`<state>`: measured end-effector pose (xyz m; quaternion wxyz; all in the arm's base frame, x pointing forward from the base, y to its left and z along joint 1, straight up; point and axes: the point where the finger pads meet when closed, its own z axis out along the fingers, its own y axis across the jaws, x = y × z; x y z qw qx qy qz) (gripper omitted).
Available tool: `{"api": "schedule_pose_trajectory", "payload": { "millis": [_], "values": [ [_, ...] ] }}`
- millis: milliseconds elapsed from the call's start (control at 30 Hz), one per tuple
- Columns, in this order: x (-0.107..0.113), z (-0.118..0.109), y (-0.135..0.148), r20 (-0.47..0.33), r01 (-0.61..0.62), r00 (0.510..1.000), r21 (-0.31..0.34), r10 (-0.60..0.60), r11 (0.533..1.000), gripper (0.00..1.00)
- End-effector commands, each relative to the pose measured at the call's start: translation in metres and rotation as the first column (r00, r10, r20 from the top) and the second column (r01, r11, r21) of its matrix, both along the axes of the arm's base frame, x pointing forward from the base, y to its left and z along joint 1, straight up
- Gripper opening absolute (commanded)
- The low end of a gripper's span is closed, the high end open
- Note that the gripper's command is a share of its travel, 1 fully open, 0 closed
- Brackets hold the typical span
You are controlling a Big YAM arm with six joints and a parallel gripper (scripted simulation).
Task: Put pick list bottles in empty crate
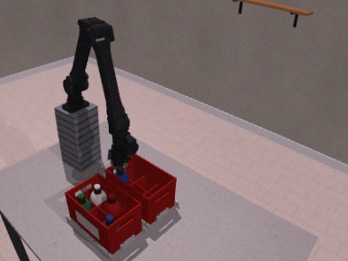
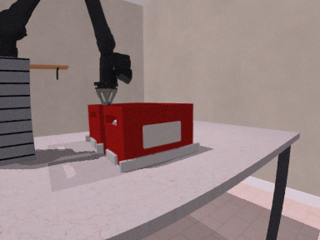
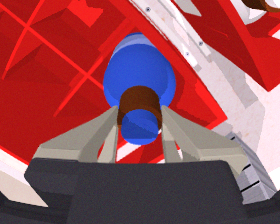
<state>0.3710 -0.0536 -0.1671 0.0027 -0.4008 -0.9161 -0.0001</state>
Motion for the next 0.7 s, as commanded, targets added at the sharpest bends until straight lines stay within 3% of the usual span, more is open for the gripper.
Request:
{"api": "schedule_pose_trajectory", "payload": {
  "millis": [0,667],
  "values": [
    [0.025,0.007,-0.002,0.058,0.011,0.998,-0.008,-0.011,1.0,0.0],
    [0.025,-0.002,-0.002,0.058,0.011,0.998,-0.008,-0.011,1.0,0.0]
  ]
}}
